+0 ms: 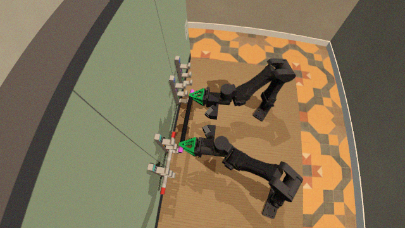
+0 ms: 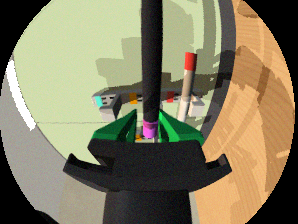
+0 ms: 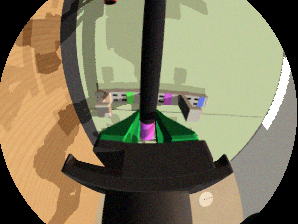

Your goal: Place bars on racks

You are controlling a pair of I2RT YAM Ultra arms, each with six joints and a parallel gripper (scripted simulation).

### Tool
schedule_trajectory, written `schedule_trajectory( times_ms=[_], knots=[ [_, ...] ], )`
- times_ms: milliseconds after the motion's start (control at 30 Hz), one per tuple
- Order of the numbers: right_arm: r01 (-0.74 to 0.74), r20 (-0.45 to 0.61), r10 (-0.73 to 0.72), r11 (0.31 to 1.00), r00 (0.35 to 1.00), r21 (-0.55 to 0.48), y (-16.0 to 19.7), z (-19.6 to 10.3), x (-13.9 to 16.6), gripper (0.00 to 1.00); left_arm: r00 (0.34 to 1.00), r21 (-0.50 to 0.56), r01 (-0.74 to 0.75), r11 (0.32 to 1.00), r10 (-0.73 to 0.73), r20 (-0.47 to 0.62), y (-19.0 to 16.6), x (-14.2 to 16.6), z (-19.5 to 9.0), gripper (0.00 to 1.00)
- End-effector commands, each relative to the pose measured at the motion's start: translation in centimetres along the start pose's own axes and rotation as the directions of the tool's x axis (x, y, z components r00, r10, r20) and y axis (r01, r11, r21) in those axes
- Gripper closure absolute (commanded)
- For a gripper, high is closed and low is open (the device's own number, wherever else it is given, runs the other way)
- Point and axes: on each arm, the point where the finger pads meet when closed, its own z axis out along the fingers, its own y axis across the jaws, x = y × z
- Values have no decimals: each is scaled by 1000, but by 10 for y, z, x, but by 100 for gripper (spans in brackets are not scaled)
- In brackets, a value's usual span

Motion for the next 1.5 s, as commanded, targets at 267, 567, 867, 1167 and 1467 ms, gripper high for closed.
schedule_trajectory(
  times_ms=[267, 567, 867, 1167, 1467],
  knots=[
    [-23, -1, 23, 999, 1000, 41, -20, 1, 0, 100, 999, -46, 36, 998, -36, 0, 9, 0, -1, 53],
    [-23, -1, 23, 999, 1000, 41, -22, 1, 0, 100, 999, -46, 36, 998, -36, 0, 9, 0, -1, 33],
    [-23, -1, 23, 999, 1000, 41, -27, 1, 0, 100, 999, -46, 36, 998, -36, 0, 9, 0, -1, 17],
    [-23, -1, 23, 999, 1000, 41, -32, 0, 0, 100, 999, -46, 36, 998, -36, 0, 9, 0, -1, 0],
    [-22, -1, 22, 999, 1000, 40, -37, 1, -1, 100, 999, -46, 36, 998, -36, 0, 9, 0, -1, 0]
  ],
)
